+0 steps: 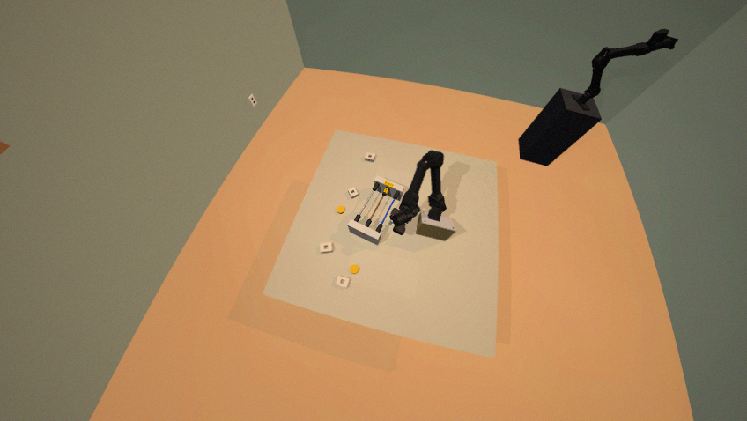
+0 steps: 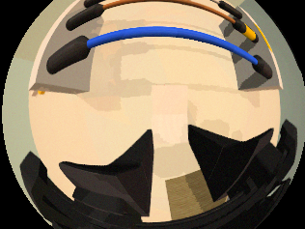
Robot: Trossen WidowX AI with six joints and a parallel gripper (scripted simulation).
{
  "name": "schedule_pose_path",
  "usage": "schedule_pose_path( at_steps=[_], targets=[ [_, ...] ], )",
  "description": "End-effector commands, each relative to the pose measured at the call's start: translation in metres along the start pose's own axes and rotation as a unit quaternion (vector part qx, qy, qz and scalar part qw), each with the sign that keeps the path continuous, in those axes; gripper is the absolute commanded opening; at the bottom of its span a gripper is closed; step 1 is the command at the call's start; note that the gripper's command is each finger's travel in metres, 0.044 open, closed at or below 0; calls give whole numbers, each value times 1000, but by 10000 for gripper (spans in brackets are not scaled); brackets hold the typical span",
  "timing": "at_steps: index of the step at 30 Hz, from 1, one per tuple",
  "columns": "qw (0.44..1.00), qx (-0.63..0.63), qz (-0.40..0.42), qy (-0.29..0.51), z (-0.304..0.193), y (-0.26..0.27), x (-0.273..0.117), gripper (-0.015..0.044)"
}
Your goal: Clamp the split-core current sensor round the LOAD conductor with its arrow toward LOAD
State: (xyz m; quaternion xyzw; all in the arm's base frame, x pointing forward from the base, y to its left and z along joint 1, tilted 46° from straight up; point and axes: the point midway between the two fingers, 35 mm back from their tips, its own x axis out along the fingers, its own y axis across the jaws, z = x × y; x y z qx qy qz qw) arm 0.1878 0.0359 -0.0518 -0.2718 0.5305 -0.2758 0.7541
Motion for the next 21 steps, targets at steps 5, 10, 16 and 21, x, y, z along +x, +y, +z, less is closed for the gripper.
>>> schedule_pose_path(
  at_steps=[5, 10, 16, 21],
  targets=[
    [1000, 1, 0, 0, 0, 0, 1, 105],
    [1000, 1, 0, 0, 0, 0, 1, 236],
    [1000, 1, 0, 0, 0, 0, 1, 292],
    [1000, 0, 3, 2, -2, 2, -46, 292]
  ],
)
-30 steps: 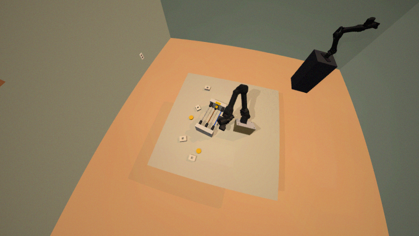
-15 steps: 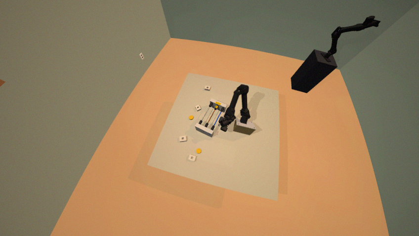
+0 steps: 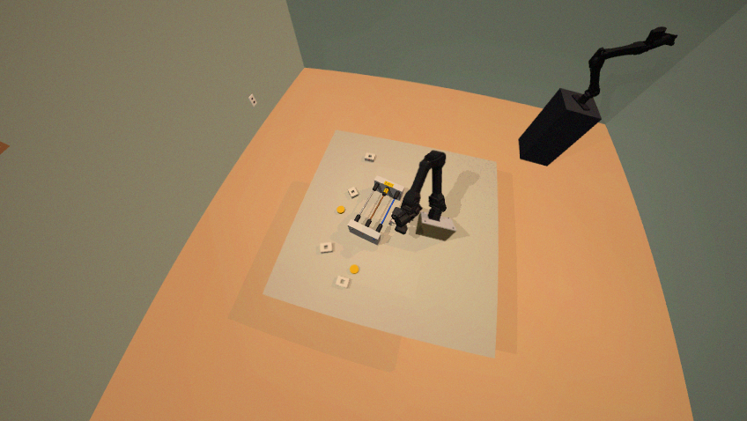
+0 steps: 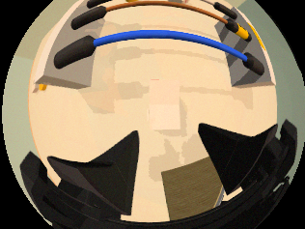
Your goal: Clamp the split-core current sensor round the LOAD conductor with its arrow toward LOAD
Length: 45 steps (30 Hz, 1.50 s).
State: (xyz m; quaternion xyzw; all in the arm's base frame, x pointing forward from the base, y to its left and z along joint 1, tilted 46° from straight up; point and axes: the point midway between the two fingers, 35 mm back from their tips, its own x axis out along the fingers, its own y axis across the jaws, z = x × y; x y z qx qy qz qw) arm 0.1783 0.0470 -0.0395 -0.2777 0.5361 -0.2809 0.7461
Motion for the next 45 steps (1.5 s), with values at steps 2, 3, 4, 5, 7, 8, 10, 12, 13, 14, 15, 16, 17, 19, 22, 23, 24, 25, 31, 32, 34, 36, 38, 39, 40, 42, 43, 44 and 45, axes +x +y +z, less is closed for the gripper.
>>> schedule_pose_path(
  at_steps=[2, 3, 4, 5, 7, 8, 10, 12, 13, 14, 15, 16, 17, 19, 22, 23, 24, 25, 31, 32, 34, 36, 38, 39, 40, 42, 43, 44, 45],
  targets=[
    [1000, 6, 9, -6, 1, 2, -37, 292],
    [1000, 6, 9, -6, 1, 2, -37, 292],
    [1000, 6, 9, -6, 1, 2, -37, 292],
    [1000, -1, 9, -5, 1, 2, -37, 319],
    [998, -58, 9, 4, 4, 2, -37, 320],
    [995, -102, 9, 11, 6, 3, -37, 320],
    [982, -189, 12, 25, 11, 3, -37, 320],
    [961, -274, 18, 38, 15, 3, -36, 320],
    [948, -316, 21, 44, 17, 2, -36, 320],
    [932, -357, 26, 50, 20, 2, -35, 320],
    [915, -397, 31, 55, 22, 2, -35, 320],
    [897, -437, 37, 60, 24, 2, -35, 320],
    [876, -475, 43, 65, 27, 2, -34, 320],
    [830, -550, 57, 72, 32, 1, -33, 320],
    [750, -652, 81, 79, 39, -1, -31, 320],
    [726, -678, 88, 80, 41, -1, -30, 320],
    [711, -693, 92, 80, 42, -2, -30, 320],
    [706, -697, 94, 80, 43, -2, -30, 320],
    [706, -697, 94, 80, 42, -1, -27, 320],
    [706, -697, 94, 80, 42, -1, -26, 320],
    [706, -697, 94, 80, 42, -1, -23, 320],
    [706, -697, 94, 80, 41, -1, -20, 320],
    [706, -697, 94, 80, 40, 0, -16, 320],
    [706, -697, 94, 80, 40, 0, -15, 320],
    [706, -697, 94, 80, 40, 0, -13, 320],
    [706, -697, 94, 80, 39, 0, -10, 320],
    [706, -697, 94, 80, 39, 0, -8, 320],
    [706, -697, 94, 80, 38, 0, -7, 320],
    [706, -697, 94, 80, 38, 0, -5, 320]
  ],
)
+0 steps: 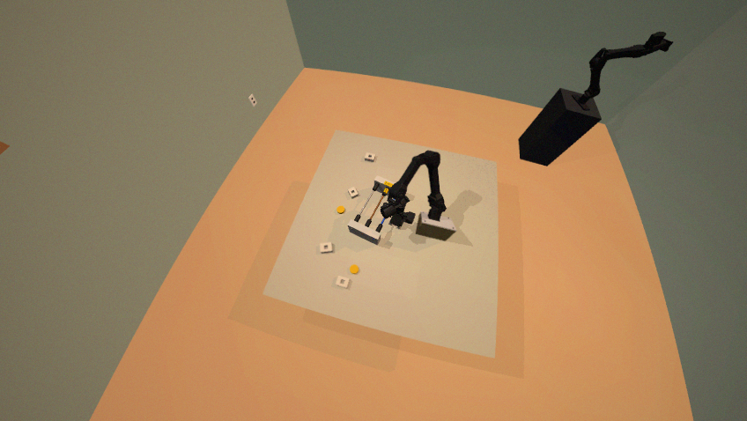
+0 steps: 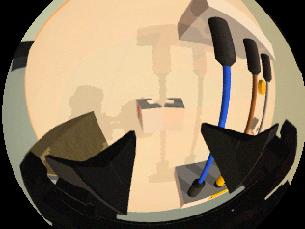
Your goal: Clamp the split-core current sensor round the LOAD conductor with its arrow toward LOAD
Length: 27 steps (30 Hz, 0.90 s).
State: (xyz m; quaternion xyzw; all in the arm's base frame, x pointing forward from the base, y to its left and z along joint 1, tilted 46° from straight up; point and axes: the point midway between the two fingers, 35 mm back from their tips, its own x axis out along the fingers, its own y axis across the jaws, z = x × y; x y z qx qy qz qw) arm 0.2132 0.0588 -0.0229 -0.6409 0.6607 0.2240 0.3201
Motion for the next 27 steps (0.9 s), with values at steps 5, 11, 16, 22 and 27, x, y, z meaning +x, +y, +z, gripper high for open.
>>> schedule_pose_path(
  at_steps=[5, 11, 16, 22, 27],
  targets=[
    [1000, -3, -2, 3, -1, 0, 13, 320],
    [1000, -3, -2, 3, -1, 1, 23, 320],
    [1000, -3, -2, 4, -2, 1, 31, 320],
    [1000, -3, -2, 5, -2, 2, 40, 320],
    [1000, 0, 0, 2, -1, 1, 36, 287]
  ],
)
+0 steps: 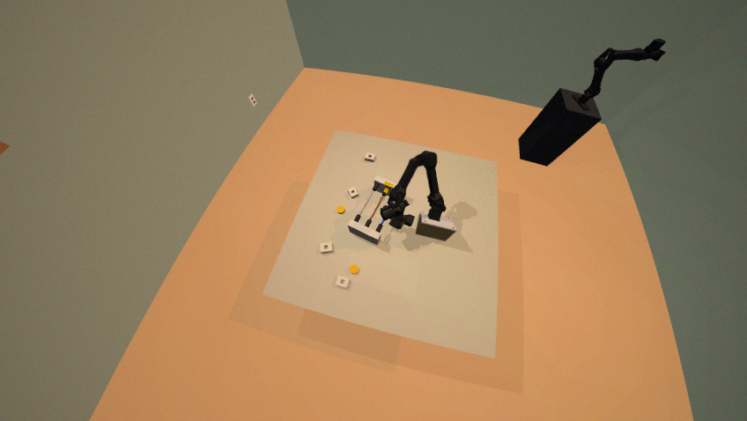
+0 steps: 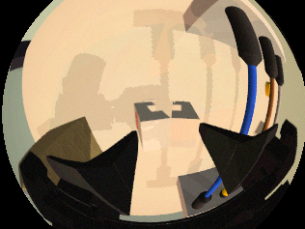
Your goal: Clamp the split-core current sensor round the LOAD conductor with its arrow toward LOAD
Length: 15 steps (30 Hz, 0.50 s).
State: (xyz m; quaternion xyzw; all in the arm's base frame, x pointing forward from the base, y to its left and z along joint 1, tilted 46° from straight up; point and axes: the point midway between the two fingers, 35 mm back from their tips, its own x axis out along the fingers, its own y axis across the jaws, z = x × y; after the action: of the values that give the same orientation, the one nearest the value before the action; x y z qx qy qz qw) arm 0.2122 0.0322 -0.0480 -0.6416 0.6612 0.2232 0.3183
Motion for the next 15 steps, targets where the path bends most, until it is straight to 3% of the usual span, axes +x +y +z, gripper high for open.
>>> schedule_pose_path(
  at_steps=[1, 13, 15],
  targets=[
    [1000, 1, 0, -1, 0, 0, -1, 280],
    [1000, 1, 0, -1, 0, 0, -1, 200],
    [1000, 1, 0, -1, 1, -1, -3, 147]
  ],
)
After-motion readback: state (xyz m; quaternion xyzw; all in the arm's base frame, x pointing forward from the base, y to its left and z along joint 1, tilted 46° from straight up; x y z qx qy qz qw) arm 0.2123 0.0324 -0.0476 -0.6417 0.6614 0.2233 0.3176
